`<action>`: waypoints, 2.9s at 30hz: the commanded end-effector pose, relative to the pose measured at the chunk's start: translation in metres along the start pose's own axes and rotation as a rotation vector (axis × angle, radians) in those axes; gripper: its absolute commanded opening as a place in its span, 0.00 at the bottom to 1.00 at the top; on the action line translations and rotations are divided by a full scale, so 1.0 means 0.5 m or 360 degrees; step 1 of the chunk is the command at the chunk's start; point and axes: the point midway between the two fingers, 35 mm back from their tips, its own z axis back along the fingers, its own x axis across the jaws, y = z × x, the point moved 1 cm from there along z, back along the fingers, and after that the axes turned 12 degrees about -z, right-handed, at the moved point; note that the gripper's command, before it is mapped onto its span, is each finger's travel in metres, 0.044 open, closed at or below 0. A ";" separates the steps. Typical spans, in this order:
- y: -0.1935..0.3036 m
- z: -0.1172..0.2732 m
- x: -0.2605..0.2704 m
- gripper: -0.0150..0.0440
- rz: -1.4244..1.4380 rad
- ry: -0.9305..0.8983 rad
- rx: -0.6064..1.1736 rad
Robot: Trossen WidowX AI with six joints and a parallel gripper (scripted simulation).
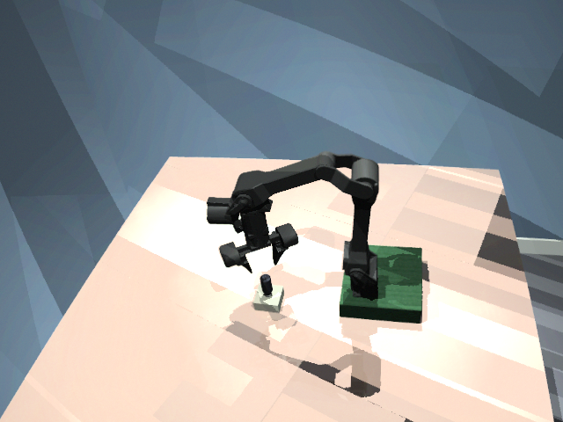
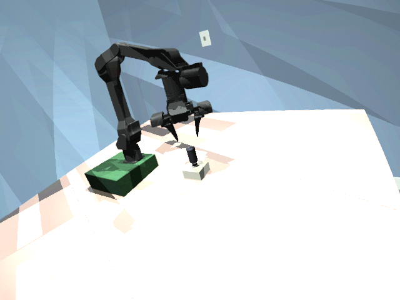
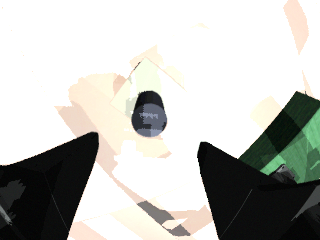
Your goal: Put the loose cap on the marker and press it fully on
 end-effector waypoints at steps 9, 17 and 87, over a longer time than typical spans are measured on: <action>0.001 -0.011 -0.001 0.25 0.1580 -0.0001 0.0000; 0.001 -0.011 -0.001 0.25 0.1580 -0.0001 0.0000; -0.001 0.098 0.005 0.79 0.1588 -0.0013 -0.0014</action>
